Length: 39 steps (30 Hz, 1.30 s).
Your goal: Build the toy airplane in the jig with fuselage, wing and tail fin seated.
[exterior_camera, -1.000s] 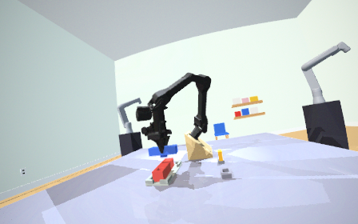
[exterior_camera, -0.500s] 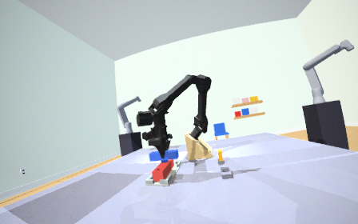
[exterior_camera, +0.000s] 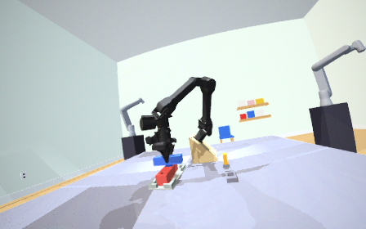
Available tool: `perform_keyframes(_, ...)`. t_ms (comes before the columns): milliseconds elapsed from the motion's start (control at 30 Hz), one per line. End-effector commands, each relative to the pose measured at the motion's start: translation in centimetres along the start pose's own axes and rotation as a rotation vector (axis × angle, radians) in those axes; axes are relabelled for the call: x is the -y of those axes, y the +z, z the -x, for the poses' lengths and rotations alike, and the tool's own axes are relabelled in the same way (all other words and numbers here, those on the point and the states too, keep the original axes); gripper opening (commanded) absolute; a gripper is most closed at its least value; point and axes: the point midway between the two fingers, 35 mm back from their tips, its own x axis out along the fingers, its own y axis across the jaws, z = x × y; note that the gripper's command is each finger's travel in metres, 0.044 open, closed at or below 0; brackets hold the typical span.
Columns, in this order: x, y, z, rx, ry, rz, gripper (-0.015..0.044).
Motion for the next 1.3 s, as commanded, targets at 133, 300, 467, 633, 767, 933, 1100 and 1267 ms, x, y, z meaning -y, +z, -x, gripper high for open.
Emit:
perform_keyframes(133, 0.0, 0.0, 0.0, 0.001, 0.001, 0.001, 0.0135)
perform_keyframes(300, 0.0, 0.0, 0.0, 0.001, 0.001, 0.001, 0.0266)
perform_keyframes(467, 0.0, 0.0, 0.0, 0.001, 0.001, 0.001, 0.0398)
perform_keyframes(633, 0.0, 0.0, 0.0, 0.001, 0.001, 0.001, 0.0440)
perform_keyframes(767, -0.1, 0.0, 0.3, 0.001, 0.001, 0.001, 0.0440)
perform_keyframes(933, -0.1, 0.2, 7.4, 0.000, 0.001, -0.005, 0.0440)
perform_keyframes(1100, -0.1, 0.3, 8.6, -0.001, 0.001, -0.005, 0.0440)
perform_keyframes(1267, -0.2, 0.5, 8.5, -0.001, 0.001, 0.145, 0.0440)
